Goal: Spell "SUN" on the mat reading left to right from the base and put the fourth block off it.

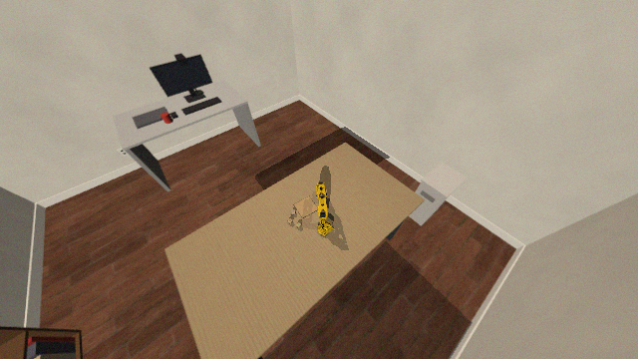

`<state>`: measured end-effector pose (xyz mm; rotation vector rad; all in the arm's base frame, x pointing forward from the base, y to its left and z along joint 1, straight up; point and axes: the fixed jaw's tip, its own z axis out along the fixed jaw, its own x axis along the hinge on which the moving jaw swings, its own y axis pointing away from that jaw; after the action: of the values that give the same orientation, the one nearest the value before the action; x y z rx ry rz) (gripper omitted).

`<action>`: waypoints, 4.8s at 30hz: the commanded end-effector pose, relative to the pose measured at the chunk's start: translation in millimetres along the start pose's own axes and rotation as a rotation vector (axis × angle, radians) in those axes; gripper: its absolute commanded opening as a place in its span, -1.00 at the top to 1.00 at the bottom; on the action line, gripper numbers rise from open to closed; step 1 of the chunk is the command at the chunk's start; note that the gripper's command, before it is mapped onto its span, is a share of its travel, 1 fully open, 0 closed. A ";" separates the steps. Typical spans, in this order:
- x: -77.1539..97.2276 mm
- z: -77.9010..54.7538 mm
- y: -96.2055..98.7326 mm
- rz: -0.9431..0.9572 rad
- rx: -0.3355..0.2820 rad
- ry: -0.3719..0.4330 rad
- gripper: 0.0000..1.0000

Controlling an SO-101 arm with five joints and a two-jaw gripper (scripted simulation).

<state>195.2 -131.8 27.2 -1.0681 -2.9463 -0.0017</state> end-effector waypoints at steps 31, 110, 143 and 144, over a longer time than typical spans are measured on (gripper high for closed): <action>-8.5 -1.6 0.5 0.000 -0.007 -0.087 0.41; -6.1 -43.4 -7.6 0.000 -0.004 -0.087 1.00; 7.8 -56.1 34.7 -0.183 -0.051 -0.403 1.00; 9.2 -55.9 36.9 -0.193 -0.056 -0.421 1.00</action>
<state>204.1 -103.1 67.5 -0.9007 -3.2769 0.1067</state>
